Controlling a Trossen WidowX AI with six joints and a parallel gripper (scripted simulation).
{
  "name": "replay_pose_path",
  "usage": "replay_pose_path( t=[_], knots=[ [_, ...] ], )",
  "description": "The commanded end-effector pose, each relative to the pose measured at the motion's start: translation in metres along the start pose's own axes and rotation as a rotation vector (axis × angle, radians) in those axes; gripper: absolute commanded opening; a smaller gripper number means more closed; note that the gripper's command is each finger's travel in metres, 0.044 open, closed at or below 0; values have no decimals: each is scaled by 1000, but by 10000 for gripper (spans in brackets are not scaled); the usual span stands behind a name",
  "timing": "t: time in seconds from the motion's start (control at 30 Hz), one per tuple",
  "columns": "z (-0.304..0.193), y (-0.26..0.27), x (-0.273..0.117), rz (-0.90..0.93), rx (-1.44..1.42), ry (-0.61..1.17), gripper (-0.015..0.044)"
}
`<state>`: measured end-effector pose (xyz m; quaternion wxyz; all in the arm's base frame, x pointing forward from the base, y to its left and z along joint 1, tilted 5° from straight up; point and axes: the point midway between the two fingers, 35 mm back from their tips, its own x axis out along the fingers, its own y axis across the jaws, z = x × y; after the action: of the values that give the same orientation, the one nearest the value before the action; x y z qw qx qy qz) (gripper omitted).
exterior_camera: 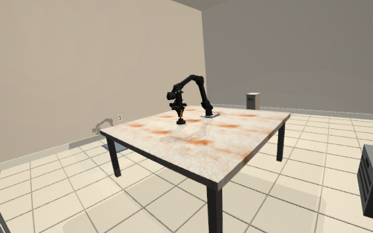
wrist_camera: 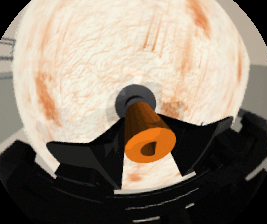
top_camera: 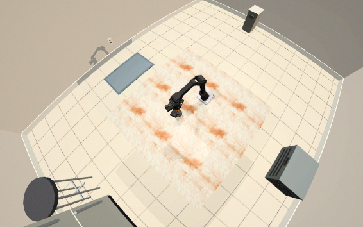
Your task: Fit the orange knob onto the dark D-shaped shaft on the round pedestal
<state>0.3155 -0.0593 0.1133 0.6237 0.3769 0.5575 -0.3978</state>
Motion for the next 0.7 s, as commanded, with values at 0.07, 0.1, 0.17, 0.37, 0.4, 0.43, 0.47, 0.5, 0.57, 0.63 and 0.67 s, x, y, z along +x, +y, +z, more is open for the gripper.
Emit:
replay_pose_path(
  t=[0.07,0.1,0.17,0.37,0.4,0.43,0.47,0.5,0.57,0.63,0.67],
  knots=[
    [1,1,1,1,5,-1,0],
    [1,1,1,1,5,-1,0],
    [1,1,1,1,5,-1,0],
    [1,1,-4,1,5,-1,0],
    [1,1,-5,1,5,-1,0],
    [1,1,-5,1,14,-1,0],
    [1,1,-5,1,31,-1,0],
    [1,1,-5,1,59,-1,0],
    [1,1,-5,1,130,-1,0],
    [1,1,-4,1,204,-1,0],
    [1,1,-3,1,215,-1,0]
  ],
)
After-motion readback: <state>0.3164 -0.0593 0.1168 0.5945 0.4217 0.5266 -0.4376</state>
